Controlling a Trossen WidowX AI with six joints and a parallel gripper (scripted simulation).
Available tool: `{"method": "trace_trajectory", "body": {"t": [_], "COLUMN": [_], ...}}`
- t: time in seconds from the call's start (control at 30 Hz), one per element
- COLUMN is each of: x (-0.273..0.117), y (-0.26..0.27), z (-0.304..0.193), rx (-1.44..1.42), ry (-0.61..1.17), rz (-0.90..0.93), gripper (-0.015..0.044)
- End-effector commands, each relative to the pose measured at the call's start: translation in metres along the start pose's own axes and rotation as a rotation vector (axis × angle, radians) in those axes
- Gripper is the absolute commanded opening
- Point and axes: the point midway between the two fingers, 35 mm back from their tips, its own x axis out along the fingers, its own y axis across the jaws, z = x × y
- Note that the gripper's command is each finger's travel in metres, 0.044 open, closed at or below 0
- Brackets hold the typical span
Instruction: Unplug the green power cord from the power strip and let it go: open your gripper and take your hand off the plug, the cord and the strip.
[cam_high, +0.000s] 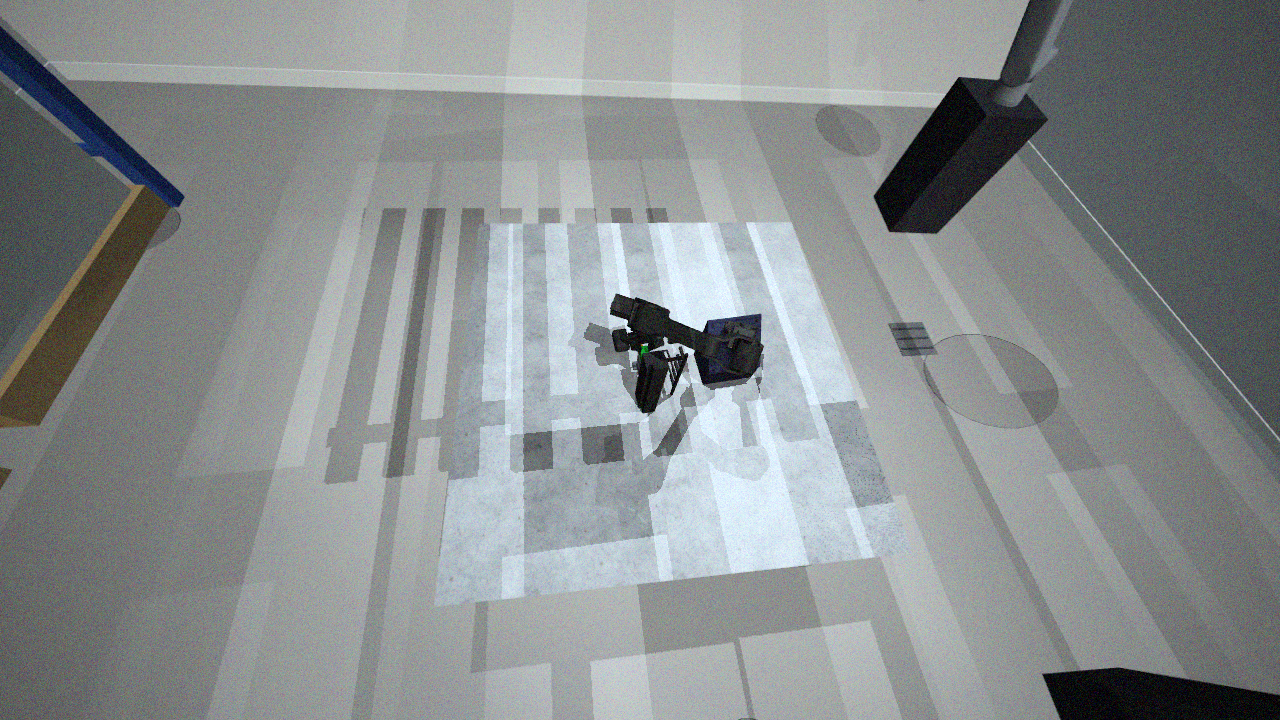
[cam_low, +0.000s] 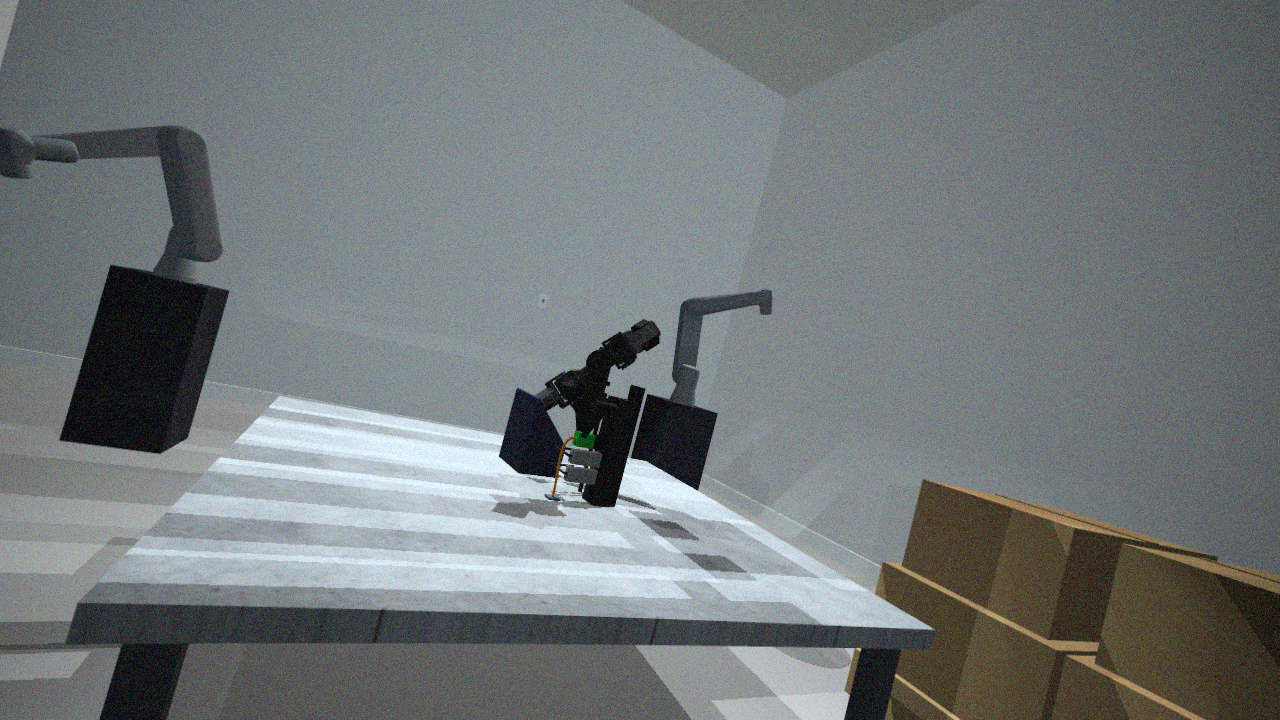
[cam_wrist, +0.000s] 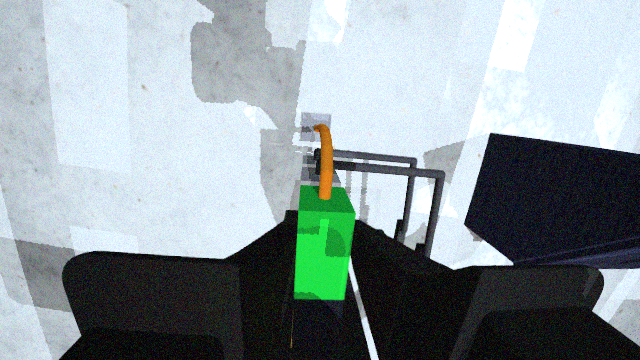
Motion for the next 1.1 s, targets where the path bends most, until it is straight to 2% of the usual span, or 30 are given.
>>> {"method": "trace_trajectory", "body": {"t": [0.0, 1.07], "x": [-0.001, -0.007], "y": [0.001, -0.001], "z": [0.010, 0.062], "rx": [-0.004, 0.000], "ry": [-0.008, -0.011], "rz": [0.002, 0.004], "gripper": [0.0000, 0.0000]}}
